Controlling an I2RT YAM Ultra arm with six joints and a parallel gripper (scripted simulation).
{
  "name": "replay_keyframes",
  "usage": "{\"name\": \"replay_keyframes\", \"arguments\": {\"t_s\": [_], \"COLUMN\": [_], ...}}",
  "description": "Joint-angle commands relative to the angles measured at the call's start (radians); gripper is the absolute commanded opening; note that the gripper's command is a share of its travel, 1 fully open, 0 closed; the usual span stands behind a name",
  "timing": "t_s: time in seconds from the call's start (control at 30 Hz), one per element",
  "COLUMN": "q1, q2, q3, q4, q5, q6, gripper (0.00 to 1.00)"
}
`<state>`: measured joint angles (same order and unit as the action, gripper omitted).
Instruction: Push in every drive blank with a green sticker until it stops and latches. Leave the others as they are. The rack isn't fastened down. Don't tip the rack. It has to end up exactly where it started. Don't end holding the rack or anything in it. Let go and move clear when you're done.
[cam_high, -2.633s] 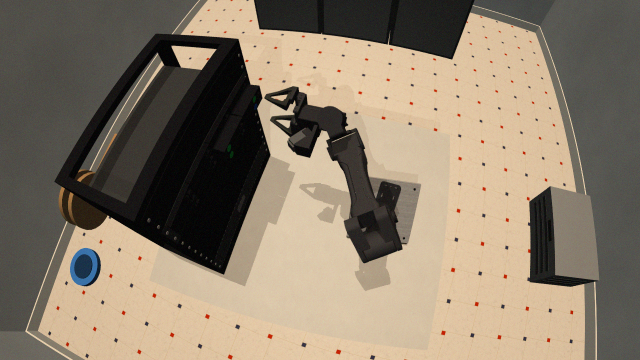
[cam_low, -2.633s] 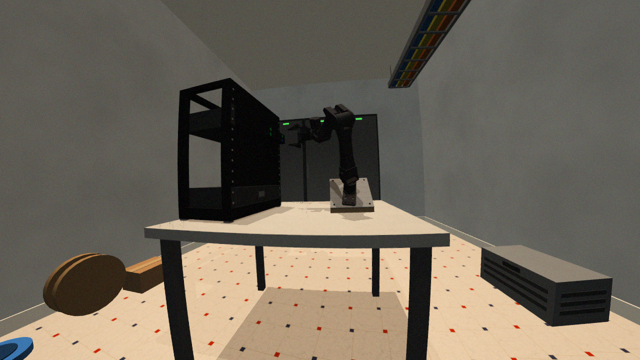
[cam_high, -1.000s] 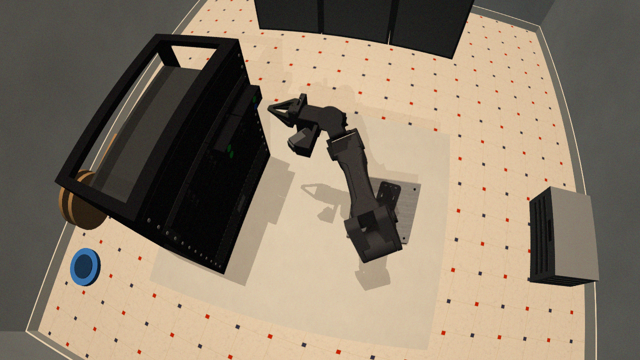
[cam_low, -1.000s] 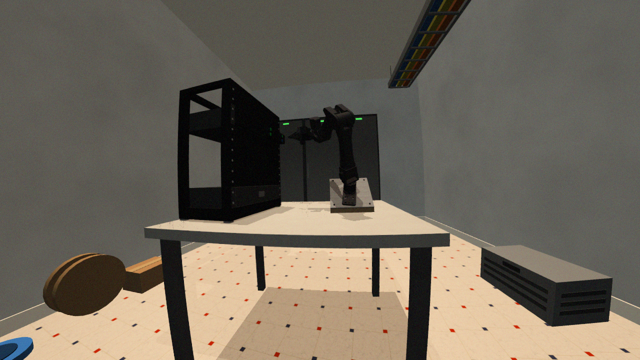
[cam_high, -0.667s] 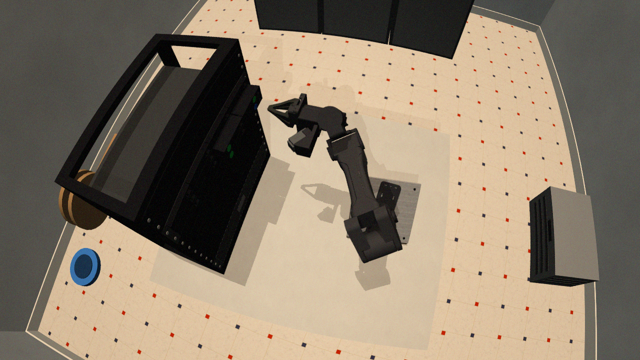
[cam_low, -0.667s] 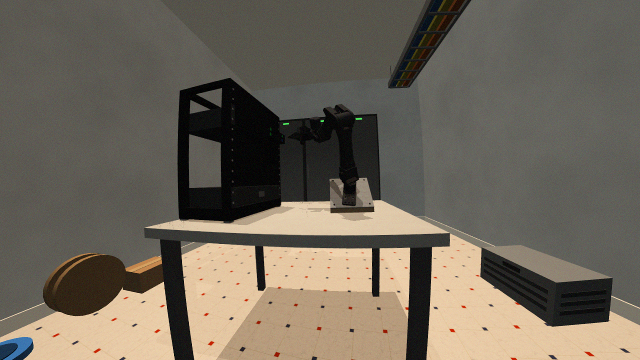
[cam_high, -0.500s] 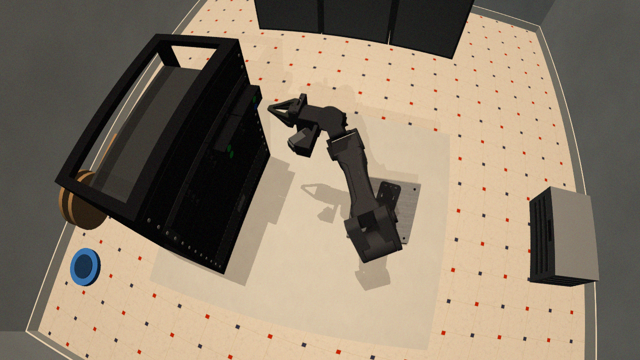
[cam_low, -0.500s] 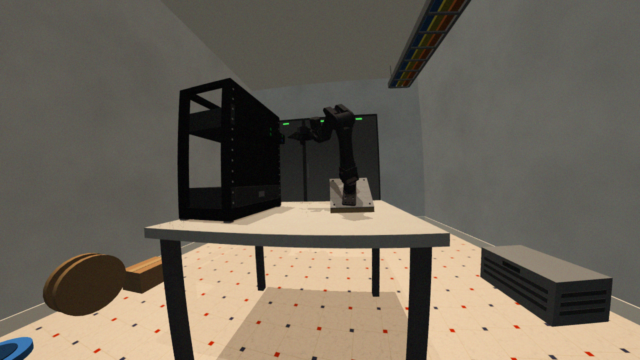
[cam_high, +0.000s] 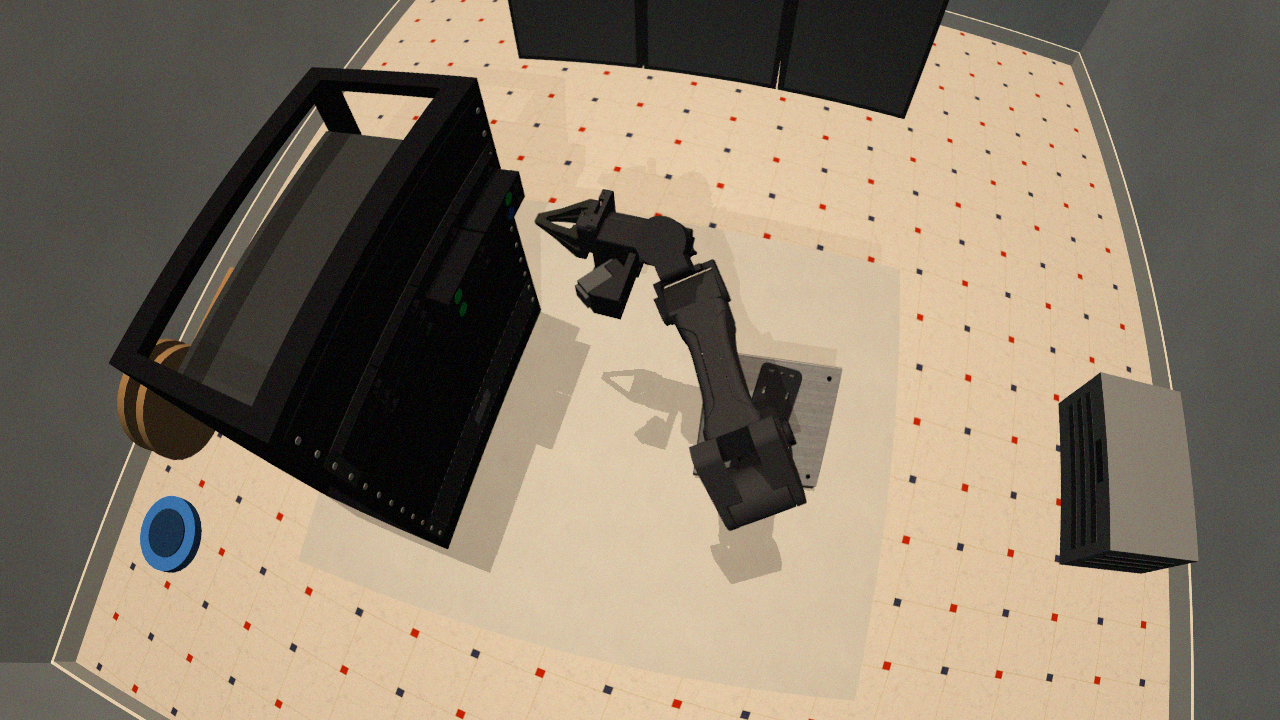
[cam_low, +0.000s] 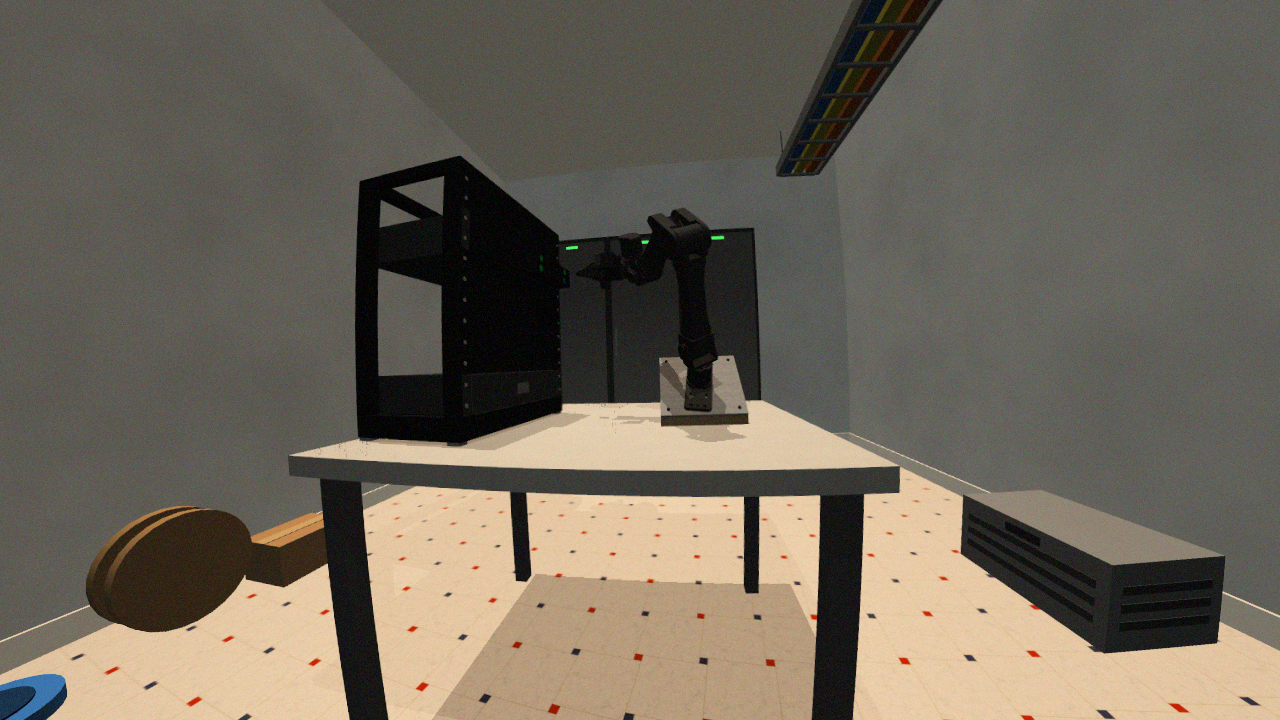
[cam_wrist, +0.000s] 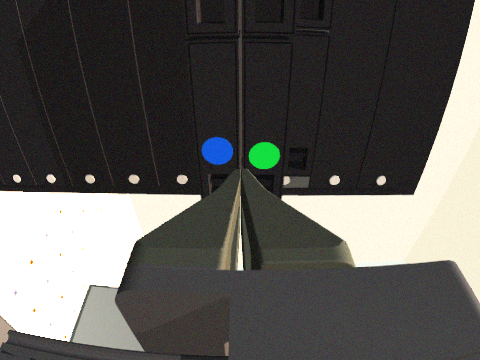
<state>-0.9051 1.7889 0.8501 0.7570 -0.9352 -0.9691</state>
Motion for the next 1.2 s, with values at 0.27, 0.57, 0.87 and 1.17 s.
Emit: {"name": "replay_keyframes", "arguments": {"t_s": [0.27,0.57,0.87,1.17], "q1": [0.056,0.122,0.133,0.224], "q2": [-0.215,-0.425,-0.487,-0.362], "q3": [-0.105,-0.152,-0.147,-0.075], "q4": [-0.087,-0.216,-0.284,-0.217], "q5": [0.056,0.120,0.149,0.225], "q6": [0.030,0.047,0.045,0.057], "gripper": [0.00,0.00,0.00,0.00]}}
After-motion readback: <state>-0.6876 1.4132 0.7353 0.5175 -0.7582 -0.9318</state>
